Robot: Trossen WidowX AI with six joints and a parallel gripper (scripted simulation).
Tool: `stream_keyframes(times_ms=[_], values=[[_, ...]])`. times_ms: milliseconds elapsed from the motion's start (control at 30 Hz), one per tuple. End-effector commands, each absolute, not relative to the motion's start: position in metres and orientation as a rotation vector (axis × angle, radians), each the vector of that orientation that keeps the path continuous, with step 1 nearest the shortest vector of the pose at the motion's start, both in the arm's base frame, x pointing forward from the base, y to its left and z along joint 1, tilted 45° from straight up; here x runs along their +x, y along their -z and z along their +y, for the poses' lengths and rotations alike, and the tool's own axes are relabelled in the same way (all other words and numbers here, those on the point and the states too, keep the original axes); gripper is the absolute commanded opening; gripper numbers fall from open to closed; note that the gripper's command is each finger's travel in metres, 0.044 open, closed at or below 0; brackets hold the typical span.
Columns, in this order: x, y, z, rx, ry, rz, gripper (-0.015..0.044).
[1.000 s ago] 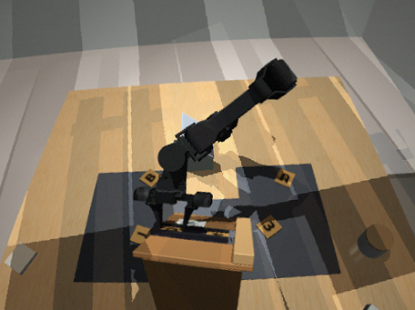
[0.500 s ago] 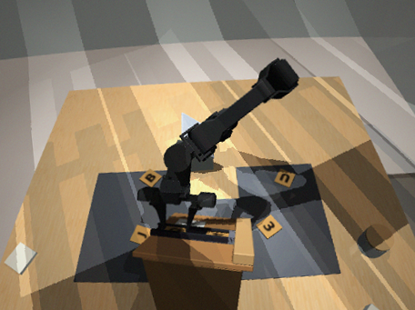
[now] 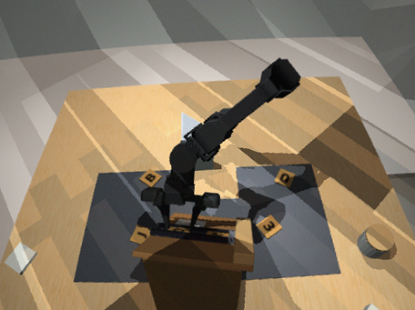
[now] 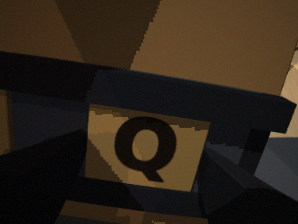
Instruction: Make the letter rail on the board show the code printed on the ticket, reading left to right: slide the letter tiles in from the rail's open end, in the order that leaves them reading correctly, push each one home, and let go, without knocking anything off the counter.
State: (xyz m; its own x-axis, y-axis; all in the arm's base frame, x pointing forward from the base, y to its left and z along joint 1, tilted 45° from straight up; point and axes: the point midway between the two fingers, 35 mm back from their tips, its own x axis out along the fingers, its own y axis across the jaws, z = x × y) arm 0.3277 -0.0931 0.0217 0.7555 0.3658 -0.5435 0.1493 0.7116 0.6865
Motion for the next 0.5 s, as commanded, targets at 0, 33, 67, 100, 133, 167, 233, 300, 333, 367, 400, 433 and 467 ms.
stream_keyframes(times_ms=[0,33,67,100,133,167,233,300,333,367,400,433,467], values=[[0.3282,-0.0248,-0.0915,0.786,-0.128,0.72,0.0],[0.3283,-0.0252,-0.0911,0.786,-0.128,0.72,0.0],[0.3284,-0.0256,-0.0907,0.786,-0.128,0.721,0.0],[0.3285,-0.0261,-0.0902,0.786,-0.128,0.721,0.0],[0.3286,-0.0265,-0.0897,0.786,-0.128,0.721,0.0],[0.3287,-0.0269,-0.0893,0.787,-0.128,0.721,0.0],[0.3289,-0.0278,-0.0884,0.787,-0.128,0.721,0.0],[0.329,-0.0287,-0.0875,0.787,-0.129,0.721,0.0],[0.3291,-0.0291,-0.0871,0.787,-0.129,0.721,0.0],[0.3292,-0.0295,-0.0866,0.787,-0.129,0.721,0.0],[0.3293,-0.03,-0.0862,0.787,-0.129,0.721,0.0],[0.3294,-0.0304,-0.0857,0.787,-0.129,0.721,0.0],[0.3295,-0.0308,-0.0853,0.787,-0.129,0.721,0.0]])
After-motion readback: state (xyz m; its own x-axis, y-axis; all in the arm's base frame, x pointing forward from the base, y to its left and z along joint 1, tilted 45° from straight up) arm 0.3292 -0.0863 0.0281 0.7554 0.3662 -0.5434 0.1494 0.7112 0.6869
